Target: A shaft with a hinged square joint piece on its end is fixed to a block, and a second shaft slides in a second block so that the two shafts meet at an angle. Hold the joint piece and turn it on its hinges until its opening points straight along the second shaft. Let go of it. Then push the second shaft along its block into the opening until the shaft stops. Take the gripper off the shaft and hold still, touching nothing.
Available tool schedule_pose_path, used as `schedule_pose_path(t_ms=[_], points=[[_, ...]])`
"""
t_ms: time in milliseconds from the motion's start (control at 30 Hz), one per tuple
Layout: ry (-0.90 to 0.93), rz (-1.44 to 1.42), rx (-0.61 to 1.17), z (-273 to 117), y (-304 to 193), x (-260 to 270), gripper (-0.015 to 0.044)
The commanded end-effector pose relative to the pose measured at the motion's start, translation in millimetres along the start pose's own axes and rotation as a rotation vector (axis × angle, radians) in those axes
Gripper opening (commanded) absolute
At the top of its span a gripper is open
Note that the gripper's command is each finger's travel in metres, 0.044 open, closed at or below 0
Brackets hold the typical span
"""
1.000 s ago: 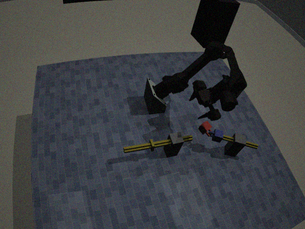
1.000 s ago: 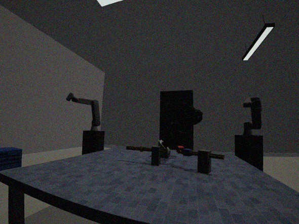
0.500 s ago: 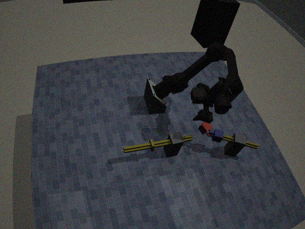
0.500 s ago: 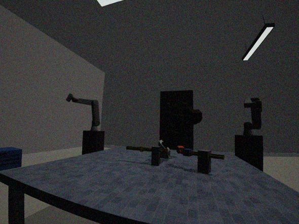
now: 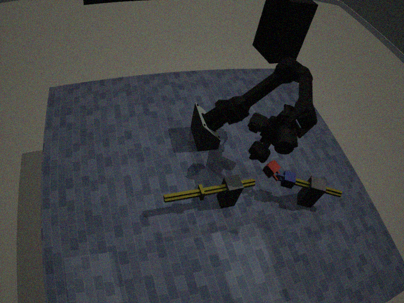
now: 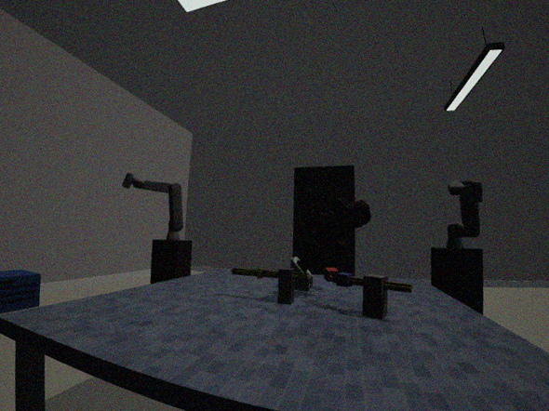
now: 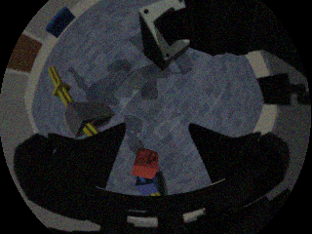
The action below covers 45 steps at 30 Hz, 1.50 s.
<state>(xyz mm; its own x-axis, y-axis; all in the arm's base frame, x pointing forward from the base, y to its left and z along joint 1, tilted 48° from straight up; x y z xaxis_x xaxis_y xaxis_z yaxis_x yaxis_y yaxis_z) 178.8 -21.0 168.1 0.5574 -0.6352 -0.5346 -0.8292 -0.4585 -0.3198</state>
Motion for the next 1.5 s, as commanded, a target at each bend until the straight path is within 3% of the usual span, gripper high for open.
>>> schedule_pose_path(t_ms=[0, 133, 700, 1467], points=[[-0.036, 0.151, 0.024, 4, 1, 2, 0.044], [-0.06, 0.263, 0.04, 7, 2, 3, 0.044], [-0.058, 0.269, 0.041, 27, -4, 2, 0.044], [-0.057, 0.266, 0.045, 12, -69, 18, 0.044]])
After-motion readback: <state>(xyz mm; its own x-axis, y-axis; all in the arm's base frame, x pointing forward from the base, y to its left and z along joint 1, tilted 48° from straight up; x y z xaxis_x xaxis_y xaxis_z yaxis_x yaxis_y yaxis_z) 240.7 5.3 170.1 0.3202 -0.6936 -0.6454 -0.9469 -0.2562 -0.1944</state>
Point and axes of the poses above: the point midway between the two fingers, 35 mm back from their tips, its own z axis out along the fingers, its own x axis across the jaws, y = z × x, the point moved 4 cm from there along -z, back along the fingers, and after that the axes turned 2 degrees about z, right-handed, at the moved point
